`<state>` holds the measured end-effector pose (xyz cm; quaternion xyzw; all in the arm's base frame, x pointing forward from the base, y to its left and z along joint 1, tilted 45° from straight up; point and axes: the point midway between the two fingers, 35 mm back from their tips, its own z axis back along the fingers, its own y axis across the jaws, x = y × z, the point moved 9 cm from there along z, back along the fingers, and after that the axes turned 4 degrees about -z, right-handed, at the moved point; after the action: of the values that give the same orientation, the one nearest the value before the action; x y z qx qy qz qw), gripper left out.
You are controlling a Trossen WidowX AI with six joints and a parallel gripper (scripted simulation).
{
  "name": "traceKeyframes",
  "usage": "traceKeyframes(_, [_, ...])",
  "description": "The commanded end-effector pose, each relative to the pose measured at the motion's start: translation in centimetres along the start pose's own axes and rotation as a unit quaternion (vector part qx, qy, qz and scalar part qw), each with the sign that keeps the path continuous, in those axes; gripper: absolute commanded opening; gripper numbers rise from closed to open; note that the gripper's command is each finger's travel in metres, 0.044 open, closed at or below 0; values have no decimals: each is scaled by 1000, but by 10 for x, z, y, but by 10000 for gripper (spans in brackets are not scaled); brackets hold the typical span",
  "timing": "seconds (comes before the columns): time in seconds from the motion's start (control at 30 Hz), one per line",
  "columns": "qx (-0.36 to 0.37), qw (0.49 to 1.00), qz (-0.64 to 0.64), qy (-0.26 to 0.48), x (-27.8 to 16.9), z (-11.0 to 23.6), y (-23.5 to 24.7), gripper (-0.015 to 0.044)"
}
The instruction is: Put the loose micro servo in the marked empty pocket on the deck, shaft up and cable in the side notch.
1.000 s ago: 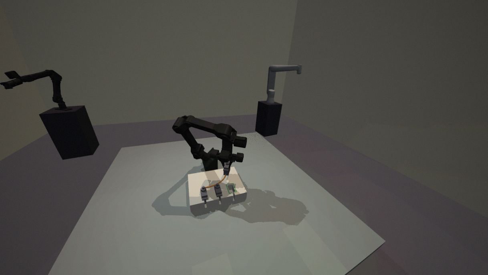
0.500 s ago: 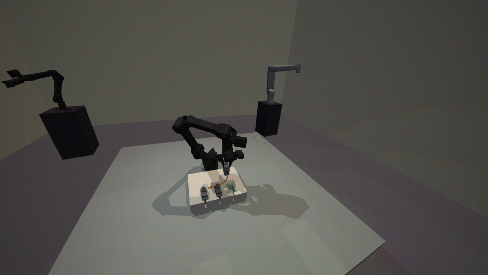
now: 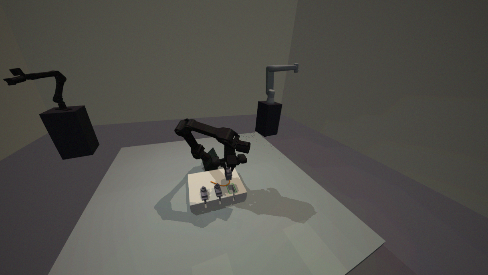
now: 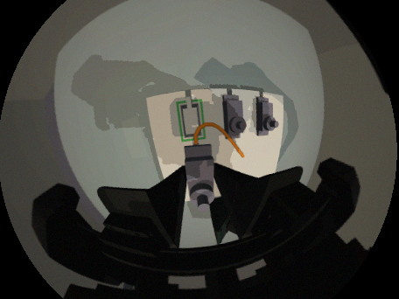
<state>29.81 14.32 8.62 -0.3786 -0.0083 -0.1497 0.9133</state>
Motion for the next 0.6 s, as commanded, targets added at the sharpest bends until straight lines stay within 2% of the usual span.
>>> traceKeyframes(0.0, [5, 1000, 0, -7, 15, 5, 2, 0])
traceKeyframes(0.57, [5, 1000, 24, -8, 66, 6, 7, 0])
